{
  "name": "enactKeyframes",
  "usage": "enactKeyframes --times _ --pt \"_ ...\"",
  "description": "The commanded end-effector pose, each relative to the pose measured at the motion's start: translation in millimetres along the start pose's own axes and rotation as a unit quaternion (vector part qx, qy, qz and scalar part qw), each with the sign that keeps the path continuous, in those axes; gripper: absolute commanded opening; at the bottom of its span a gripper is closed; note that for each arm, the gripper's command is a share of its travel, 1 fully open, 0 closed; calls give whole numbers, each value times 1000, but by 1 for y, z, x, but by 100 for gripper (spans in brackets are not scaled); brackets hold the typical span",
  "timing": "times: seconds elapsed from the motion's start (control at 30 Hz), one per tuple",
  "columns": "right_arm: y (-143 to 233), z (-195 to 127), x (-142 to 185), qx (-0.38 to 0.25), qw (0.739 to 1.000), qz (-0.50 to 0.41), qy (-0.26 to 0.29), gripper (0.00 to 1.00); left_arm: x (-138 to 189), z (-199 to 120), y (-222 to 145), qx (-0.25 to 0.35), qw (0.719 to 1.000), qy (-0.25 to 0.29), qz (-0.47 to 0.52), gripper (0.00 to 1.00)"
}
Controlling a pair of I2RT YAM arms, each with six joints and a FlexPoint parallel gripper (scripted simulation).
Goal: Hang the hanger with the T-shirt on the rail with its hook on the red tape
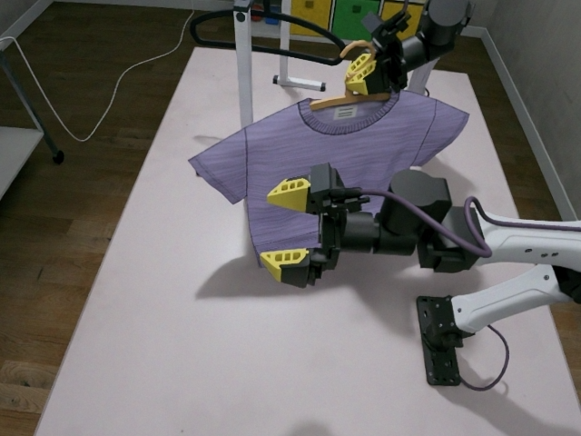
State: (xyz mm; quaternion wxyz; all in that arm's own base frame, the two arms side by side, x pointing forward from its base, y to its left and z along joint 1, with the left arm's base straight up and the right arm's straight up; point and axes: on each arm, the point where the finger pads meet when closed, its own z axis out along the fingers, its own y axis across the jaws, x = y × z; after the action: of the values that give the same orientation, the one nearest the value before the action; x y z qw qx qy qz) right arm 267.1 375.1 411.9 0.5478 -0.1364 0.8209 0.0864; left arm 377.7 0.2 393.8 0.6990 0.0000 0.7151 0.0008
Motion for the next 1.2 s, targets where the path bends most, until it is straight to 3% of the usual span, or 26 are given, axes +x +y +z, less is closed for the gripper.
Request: enactKeyframes --times 0.0,0.77,1.17 --pt "-2 -4 -6 -2 1000 7 -7 0 -8 -3 0 1 1000 -11 -1 100" --pt "0 -4 -8 -9 1000 9 -10 0 -8 -3 0 1 1000 -11 -1 100" --pt "-43 -39 -2 -52 998 -14 -8 0 -8 -3 0 1 1000 -11 -1 100"
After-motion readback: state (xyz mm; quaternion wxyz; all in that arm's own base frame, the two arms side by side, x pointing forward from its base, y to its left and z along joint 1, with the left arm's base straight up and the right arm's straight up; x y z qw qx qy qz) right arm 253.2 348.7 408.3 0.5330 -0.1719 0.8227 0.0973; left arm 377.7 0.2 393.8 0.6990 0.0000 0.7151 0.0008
